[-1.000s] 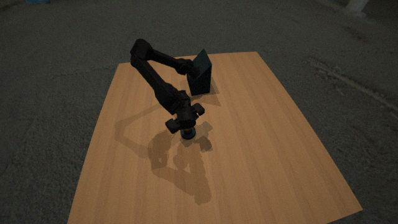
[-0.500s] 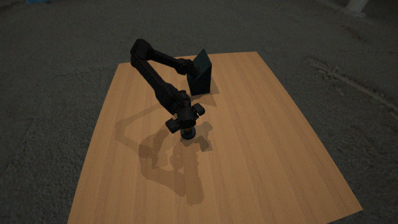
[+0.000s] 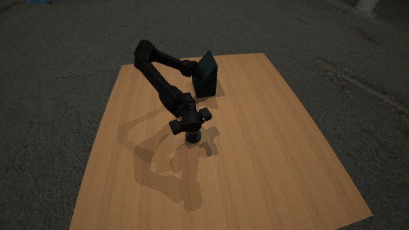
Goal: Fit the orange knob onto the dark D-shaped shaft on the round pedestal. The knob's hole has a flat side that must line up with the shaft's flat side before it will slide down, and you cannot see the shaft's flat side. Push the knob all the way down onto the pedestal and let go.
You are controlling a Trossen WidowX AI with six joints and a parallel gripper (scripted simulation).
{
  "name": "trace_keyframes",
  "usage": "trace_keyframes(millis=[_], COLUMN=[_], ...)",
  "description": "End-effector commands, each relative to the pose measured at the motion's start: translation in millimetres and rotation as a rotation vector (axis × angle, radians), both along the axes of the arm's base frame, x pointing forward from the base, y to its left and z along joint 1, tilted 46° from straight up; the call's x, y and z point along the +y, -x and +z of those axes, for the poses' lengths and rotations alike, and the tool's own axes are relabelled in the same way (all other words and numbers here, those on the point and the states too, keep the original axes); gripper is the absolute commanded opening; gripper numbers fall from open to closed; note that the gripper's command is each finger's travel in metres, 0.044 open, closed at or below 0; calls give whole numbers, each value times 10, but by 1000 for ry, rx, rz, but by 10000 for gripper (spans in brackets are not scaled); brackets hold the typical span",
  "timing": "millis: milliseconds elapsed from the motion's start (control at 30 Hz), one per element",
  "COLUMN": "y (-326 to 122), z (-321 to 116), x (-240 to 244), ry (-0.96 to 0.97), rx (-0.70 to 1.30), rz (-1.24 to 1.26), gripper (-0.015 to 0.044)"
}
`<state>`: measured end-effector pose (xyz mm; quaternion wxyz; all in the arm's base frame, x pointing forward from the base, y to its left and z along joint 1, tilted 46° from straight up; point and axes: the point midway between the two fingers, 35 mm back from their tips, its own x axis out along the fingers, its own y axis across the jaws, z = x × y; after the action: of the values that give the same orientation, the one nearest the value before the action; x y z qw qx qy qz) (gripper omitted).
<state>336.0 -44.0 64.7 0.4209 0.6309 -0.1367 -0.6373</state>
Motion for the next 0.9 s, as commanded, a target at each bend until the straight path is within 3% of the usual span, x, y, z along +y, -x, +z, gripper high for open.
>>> trace_keyframes(millis=[0,867], y=[-9,3], z=[-2,-29], x=[2,-21], ry=[-5,-3], rx=[-24,-17], rz=[-19,-13], gripper=[0,0])
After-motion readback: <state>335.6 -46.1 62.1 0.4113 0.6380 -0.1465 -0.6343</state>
